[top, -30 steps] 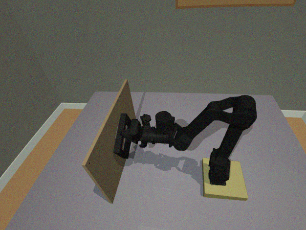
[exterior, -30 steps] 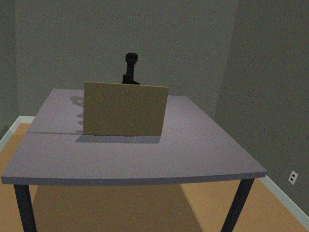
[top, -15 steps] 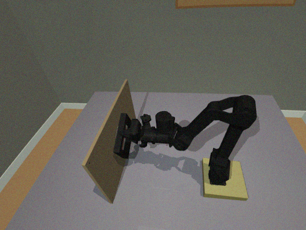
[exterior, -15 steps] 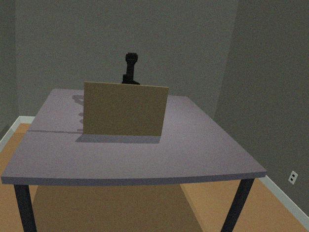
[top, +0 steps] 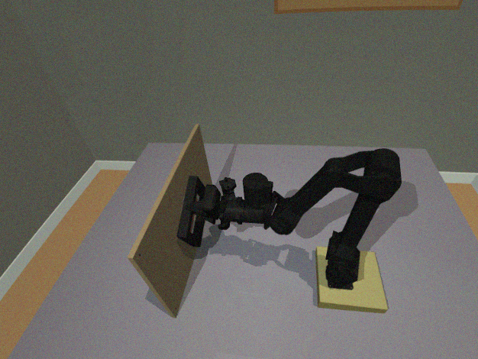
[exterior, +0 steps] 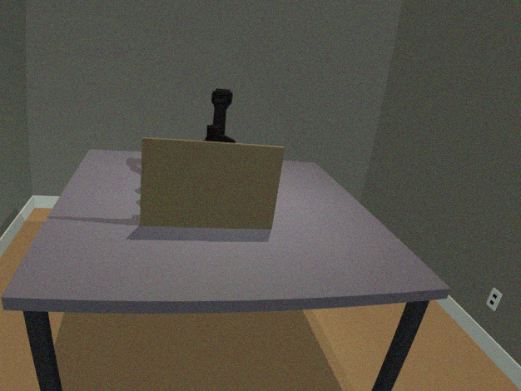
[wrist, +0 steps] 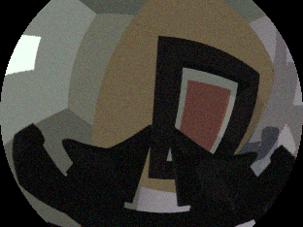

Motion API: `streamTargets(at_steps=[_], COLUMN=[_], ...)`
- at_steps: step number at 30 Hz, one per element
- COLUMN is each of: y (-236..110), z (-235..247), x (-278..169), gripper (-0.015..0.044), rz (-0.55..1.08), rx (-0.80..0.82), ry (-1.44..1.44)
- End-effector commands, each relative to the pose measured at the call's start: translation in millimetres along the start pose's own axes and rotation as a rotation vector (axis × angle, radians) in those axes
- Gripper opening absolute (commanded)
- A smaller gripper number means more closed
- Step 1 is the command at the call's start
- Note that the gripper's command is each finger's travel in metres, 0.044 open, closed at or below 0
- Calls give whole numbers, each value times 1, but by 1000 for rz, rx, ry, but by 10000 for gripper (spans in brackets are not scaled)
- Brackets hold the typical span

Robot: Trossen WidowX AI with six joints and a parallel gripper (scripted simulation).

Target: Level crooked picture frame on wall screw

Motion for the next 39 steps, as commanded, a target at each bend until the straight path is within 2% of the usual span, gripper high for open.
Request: streamTargets(at_steps=[1, 39], y=[0, 0], z=[1, 1], x=[1, 5], gripper=[0, 0], rz=[1, 1], rx=[8, 8], ry=[1, 0])
Point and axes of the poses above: the point midway between the two fingers, 35 mm back from their tips, its own y axis out along the fingers, its own z axis across the jaws, x = y × z, the point moved 9 cm from there along -y, back along the fingers, and after that the axes turned 6 degrees about y, right-handed, at the moved point
